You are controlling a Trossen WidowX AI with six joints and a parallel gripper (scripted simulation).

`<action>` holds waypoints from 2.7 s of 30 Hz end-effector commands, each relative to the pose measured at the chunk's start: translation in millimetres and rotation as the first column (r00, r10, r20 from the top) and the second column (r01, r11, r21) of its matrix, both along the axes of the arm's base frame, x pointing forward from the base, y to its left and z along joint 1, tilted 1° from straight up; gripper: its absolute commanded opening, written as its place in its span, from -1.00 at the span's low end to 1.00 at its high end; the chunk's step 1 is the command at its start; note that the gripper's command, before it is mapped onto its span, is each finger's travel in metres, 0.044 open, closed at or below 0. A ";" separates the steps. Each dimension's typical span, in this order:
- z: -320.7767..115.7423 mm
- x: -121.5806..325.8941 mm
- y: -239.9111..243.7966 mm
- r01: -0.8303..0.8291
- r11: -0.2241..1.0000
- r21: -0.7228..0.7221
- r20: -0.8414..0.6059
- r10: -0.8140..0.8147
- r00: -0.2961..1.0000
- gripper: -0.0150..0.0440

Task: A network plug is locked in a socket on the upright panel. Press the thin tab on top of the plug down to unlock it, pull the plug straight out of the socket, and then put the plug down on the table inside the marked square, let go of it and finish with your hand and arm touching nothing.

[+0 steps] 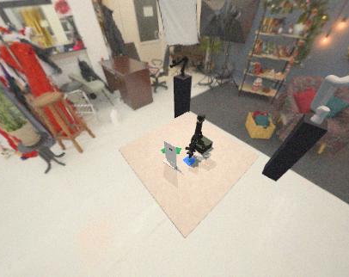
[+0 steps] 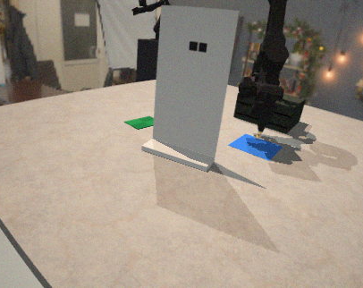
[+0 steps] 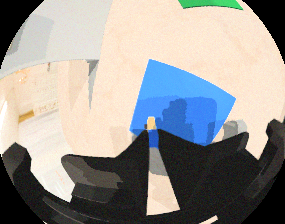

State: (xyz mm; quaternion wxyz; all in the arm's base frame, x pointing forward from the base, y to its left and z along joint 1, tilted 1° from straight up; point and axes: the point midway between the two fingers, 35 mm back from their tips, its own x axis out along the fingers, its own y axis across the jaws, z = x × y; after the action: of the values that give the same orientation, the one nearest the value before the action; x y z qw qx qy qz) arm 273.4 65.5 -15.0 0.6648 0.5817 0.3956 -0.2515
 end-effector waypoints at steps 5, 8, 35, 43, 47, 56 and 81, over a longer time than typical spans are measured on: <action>-7.8 -0.8 -0.9 0.003 1.000 -0.002 0.000 -0.003 1.000 -0.49; -10.4 -1.1 -1.0 0.003 1.000 -0.002 0.000 -0.003 1.000 -0.49; -28.9 -3.7 -1.7 0.003 1.000 -0.001 -0.001 -0.003 1.000 -0.49; -29.0 -3.7 -1.6 0.002 1.000 0.000 -0.002 -0.002 1.000 -0.49; -29.0 -3.7 -1.6 0.002 1.000 0.000 -0.002 -0.002 1.000 -0.22; -28.6 -3.9 -1.6 0.002 1.000 -0.001 -0.002 -0.002 1.000 0.04; -14.4 -11.6 -3.5 0.002 1.000 -0.001 -0.002 -0.002 1.000 0.04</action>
State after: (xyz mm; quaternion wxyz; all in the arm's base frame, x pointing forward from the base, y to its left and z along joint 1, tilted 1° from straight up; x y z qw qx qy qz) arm 263.3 62.3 -31.1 0.6644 0.5820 0.3951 -0.2526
